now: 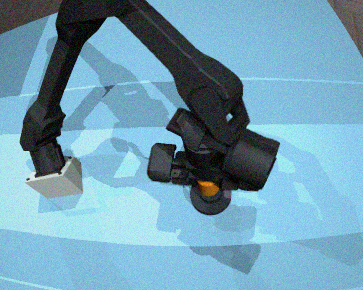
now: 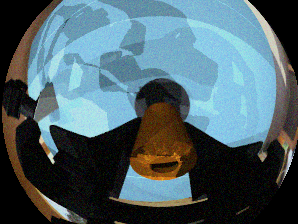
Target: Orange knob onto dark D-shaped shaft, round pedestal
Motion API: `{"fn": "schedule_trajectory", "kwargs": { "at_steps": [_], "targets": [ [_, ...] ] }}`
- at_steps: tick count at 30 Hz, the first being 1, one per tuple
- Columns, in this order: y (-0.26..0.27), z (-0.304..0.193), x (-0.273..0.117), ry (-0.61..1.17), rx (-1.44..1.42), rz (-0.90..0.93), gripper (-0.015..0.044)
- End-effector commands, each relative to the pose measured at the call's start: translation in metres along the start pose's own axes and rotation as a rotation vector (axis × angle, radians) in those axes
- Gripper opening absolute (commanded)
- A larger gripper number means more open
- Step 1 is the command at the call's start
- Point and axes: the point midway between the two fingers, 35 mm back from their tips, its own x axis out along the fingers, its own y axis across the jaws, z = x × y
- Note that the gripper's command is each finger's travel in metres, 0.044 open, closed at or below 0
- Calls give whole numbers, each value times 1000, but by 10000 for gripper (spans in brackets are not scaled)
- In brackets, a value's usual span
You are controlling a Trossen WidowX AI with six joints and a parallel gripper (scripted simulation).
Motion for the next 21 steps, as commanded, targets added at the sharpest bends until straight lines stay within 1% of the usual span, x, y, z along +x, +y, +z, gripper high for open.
{"fn": "schedule_trajectory", "kwargs": {
  "at_steps": [1, 21],
  "targets": [
    [-2, 0, 0, 0, -52, -2, 0],
    [-6, 0, 2, 0, -52, -2, 0]
  ]
}}
